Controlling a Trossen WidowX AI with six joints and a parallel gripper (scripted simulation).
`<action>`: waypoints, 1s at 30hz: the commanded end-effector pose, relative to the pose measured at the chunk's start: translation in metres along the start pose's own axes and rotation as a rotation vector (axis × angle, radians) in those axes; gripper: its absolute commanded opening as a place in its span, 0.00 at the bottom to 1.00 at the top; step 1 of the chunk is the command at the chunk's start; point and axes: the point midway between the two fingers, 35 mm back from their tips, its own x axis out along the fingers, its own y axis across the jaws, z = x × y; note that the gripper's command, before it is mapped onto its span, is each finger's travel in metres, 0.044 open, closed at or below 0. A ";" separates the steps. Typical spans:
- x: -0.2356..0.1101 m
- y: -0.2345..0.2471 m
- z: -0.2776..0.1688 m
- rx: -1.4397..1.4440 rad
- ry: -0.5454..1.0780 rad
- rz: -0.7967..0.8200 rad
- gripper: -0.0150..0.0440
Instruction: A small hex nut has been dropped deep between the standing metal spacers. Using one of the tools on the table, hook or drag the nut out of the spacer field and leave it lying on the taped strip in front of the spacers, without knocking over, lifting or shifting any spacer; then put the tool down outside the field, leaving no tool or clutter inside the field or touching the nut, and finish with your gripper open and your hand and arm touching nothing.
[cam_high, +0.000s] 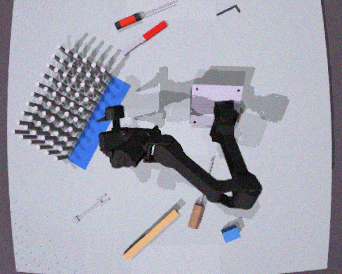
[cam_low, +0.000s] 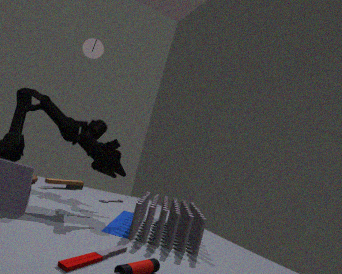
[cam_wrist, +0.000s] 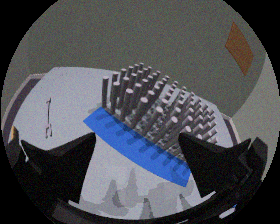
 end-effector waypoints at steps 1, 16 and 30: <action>-0.004 -0.059 -0.021 -0.115 0.008 -0.120 1.00; -0.005 -0.069 -0.025 -0.136 0.010 -0.141 1.00; -0.005 -0.069 -0.025 -0.136 0.010 -0.141 1.00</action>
